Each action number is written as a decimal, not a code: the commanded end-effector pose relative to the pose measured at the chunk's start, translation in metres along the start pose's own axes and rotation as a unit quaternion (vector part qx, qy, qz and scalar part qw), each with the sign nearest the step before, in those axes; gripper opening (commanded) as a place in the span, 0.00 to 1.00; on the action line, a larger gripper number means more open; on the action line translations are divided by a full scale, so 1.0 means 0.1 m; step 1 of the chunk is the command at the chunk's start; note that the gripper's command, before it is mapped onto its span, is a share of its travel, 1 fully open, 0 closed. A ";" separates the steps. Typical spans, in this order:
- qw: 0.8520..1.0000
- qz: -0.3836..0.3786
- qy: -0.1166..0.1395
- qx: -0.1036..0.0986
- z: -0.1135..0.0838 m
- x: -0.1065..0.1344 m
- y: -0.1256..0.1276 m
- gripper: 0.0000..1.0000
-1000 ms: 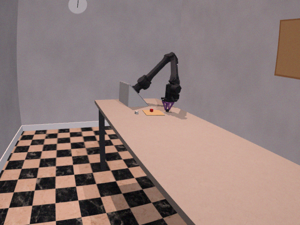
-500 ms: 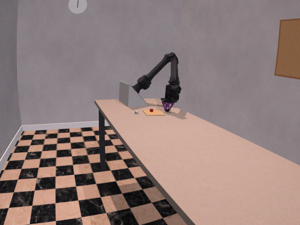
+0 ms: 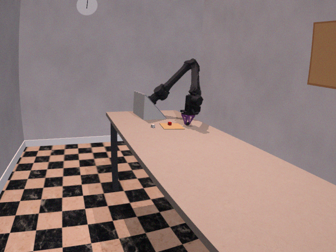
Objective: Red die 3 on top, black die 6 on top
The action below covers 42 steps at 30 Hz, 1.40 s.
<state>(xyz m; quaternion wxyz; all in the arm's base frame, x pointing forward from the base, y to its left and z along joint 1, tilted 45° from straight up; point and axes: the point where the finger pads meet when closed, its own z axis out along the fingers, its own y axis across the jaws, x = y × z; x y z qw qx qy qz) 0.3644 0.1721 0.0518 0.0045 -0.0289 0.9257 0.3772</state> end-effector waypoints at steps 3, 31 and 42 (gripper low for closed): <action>1.000 0.001 -0.004 0.001 0.02 -0.03 0.00 0.35; 1.000 0.001 -0.004 0.001 0.02 -0.03 0.00 0.15; 1.000 0.001 -0.004 0.001 0.02 -0.03 0.00 0.15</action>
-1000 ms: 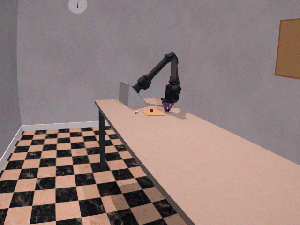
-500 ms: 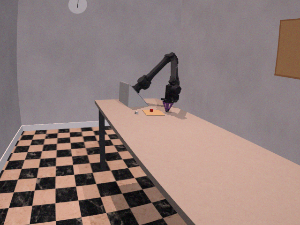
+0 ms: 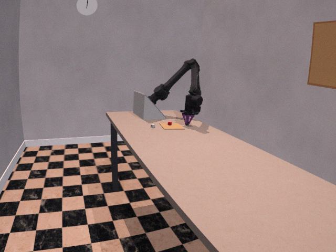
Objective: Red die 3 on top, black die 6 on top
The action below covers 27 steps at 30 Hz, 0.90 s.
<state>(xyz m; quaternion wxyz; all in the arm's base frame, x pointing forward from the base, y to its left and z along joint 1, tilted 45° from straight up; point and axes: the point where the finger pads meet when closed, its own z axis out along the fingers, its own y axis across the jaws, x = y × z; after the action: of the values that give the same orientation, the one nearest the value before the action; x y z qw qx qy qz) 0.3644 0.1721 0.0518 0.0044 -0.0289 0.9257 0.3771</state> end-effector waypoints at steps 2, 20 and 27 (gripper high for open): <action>1.000 0.001 -0.004 0.001 0.02 -0.03 0.00 0.15; 0.999 -0.015 -0.028 0.000 -0.78 -0.19 0.07 0.15; 0.999 -0.016 -0.029 0.002 -1.11 -0.18 0.07 0.15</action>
<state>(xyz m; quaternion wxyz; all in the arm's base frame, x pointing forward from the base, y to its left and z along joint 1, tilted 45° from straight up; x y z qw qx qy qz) 0.3689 0.1162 0.1085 0.0098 -0.0095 0.9268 0.3753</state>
